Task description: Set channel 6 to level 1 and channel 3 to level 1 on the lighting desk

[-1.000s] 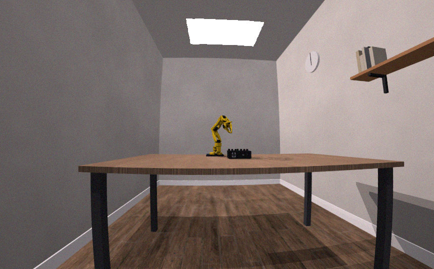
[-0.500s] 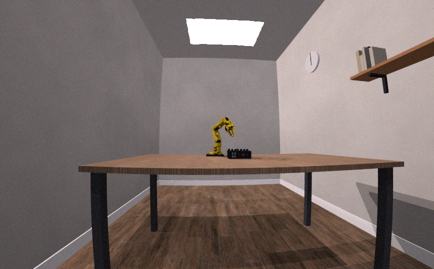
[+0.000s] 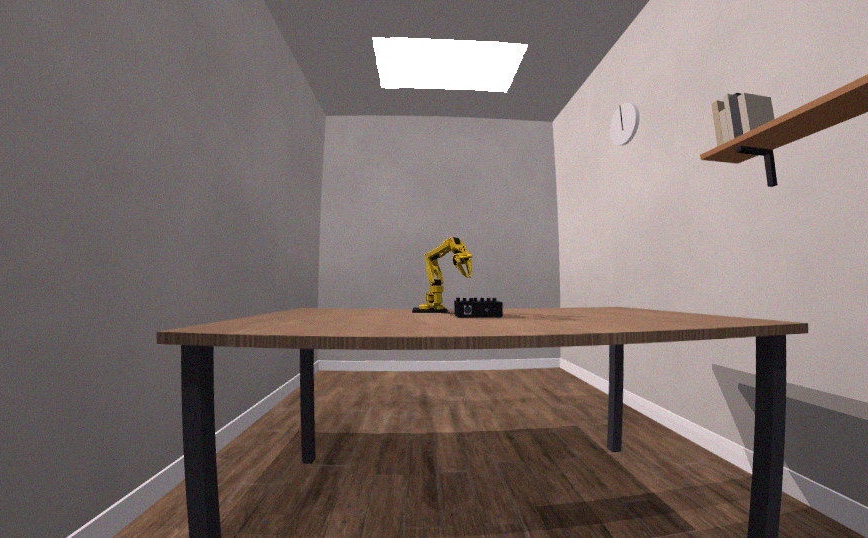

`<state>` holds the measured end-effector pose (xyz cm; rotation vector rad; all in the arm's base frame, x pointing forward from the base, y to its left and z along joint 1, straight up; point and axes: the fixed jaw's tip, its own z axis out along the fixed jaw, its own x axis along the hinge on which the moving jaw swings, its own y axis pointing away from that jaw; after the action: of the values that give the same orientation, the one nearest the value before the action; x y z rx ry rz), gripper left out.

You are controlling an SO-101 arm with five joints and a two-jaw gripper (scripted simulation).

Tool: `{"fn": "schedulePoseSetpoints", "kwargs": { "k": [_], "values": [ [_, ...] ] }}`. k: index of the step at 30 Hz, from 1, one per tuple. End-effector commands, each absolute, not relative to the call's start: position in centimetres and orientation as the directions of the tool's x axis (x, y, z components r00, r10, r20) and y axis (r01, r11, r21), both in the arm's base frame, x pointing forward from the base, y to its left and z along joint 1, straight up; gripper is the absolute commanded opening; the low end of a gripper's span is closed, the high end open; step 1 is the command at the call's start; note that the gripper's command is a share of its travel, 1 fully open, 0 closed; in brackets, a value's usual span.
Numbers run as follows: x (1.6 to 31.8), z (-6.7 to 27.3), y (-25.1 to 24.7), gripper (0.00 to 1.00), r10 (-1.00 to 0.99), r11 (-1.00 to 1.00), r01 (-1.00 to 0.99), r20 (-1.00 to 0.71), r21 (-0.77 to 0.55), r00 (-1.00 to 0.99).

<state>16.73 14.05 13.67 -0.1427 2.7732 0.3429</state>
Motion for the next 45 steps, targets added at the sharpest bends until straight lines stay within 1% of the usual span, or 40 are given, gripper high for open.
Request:
{"fn": "schedulePoseSetpoints", "kwargs": {
  "k": [1, 24, 45],
  "values": [
    [16.6, 13.1, 14.2, 0.00, -0.060, 0.968, -0.135, -0.326, 0.212, -0.943],
    [15.9, 9.9, 14.9, 0.00, -0.072, 0.966, -0.144, -0.309, 0.216, -0.948],
    [15.8, 9.7, 14.9, 0.00, -0.073, 0.965, -0.145, -0.308, 0.217, -0.948]
  ]
}}
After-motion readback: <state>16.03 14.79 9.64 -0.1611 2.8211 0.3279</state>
